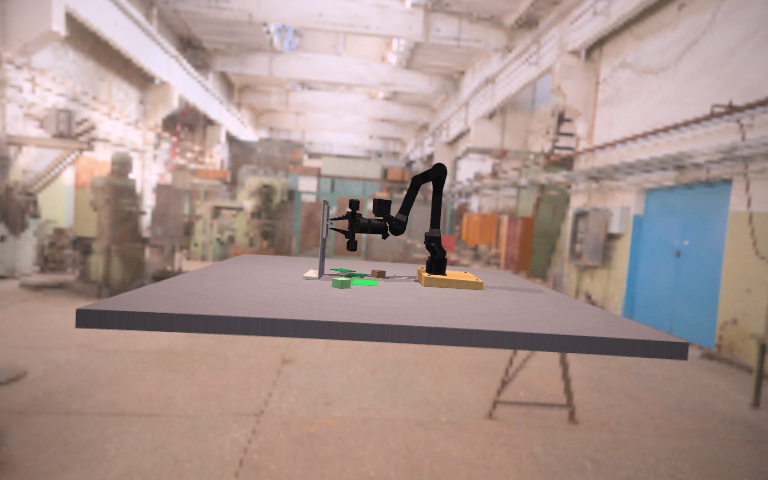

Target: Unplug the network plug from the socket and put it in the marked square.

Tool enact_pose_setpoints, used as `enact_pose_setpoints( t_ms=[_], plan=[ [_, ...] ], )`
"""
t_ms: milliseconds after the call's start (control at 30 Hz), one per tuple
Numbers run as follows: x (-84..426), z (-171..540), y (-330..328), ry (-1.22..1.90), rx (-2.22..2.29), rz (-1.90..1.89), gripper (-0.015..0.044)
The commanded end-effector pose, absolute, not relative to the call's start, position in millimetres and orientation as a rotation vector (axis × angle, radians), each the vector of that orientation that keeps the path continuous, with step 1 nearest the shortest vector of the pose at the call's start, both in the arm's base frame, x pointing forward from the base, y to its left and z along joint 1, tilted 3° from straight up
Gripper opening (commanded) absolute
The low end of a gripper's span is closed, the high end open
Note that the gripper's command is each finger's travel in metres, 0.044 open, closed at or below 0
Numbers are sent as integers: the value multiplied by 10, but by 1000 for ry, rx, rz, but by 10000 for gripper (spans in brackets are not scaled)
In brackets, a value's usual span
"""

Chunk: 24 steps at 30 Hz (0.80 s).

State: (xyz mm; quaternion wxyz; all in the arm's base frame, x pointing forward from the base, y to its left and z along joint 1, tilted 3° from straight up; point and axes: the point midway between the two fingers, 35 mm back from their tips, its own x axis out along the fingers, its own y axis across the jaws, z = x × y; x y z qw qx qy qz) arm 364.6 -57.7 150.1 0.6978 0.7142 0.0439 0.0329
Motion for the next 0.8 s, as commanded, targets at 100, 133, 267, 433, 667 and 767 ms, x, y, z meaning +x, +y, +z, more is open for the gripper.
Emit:
enact_pose_setpoints(
  t_ms=[100, 133, 267, 433, 667, 767],
  plan=[
    [3662, 1526, -588, 88, 1593, 76, 89],
    [3662, 1526, -588, 88, 1593, 76, 83],
    [3662, 1526, -588, 88, 1593, 76, 56],
    [3662, 1526, -588, 88, 1593, 76, 23],
    [3661, 1526, -588, 88, 1593, 76, 0],
    [3651, 1528, -585, 88, 1593, 76, 0]
  ],
)
